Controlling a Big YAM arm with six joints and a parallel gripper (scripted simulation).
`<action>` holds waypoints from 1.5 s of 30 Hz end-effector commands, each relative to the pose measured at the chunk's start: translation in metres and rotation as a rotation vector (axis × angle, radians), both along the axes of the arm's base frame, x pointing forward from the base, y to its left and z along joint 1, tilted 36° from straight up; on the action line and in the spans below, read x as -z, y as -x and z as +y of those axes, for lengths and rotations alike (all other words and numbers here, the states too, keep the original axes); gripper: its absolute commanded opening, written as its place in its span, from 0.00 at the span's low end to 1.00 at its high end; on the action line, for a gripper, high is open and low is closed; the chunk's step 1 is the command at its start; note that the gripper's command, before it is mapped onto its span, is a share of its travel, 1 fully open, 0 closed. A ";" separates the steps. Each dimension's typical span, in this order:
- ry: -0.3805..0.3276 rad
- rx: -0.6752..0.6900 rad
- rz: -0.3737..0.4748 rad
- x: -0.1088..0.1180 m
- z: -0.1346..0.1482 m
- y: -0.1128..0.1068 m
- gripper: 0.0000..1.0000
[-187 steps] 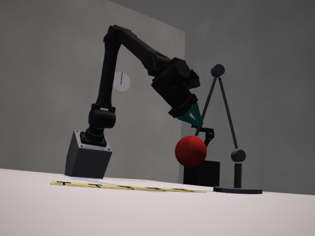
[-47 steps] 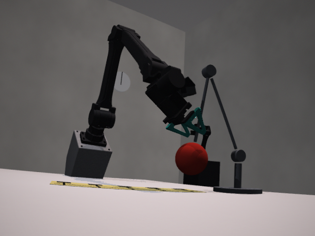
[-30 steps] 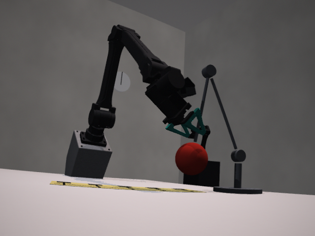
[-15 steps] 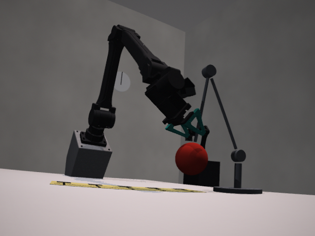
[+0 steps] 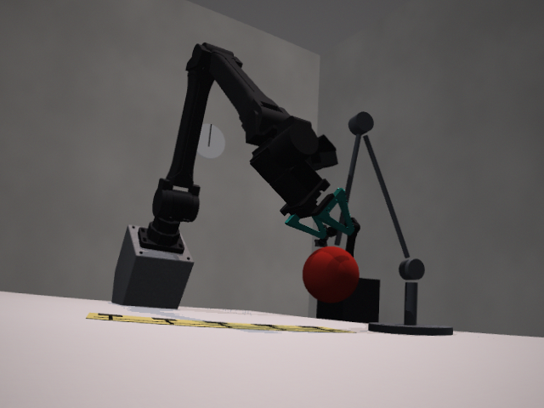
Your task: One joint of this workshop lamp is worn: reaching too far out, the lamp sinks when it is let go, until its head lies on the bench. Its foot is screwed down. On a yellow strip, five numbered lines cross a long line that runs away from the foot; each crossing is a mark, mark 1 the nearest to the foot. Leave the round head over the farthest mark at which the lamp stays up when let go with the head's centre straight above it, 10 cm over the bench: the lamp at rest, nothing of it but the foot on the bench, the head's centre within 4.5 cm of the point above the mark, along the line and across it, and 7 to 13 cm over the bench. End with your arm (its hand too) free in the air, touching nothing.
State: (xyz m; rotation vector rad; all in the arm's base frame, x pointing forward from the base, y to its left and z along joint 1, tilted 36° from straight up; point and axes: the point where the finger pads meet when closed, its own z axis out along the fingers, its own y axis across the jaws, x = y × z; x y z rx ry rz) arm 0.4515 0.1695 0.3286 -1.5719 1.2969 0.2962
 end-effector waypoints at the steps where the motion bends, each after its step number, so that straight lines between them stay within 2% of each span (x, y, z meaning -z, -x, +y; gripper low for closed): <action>1: -0.002 -0.001 -0.014 -0.007 0.000 0.000 1.00; 12: -0.001 -0.001 -0.012 -0.005 0.000 0.000 1.00; 27: -0.001 -0.001 -0.008 -0.033 -0.050 0.030 1.00; 45: -0.017 0.018 0.051 -0.043 -0.096 0.058 1.00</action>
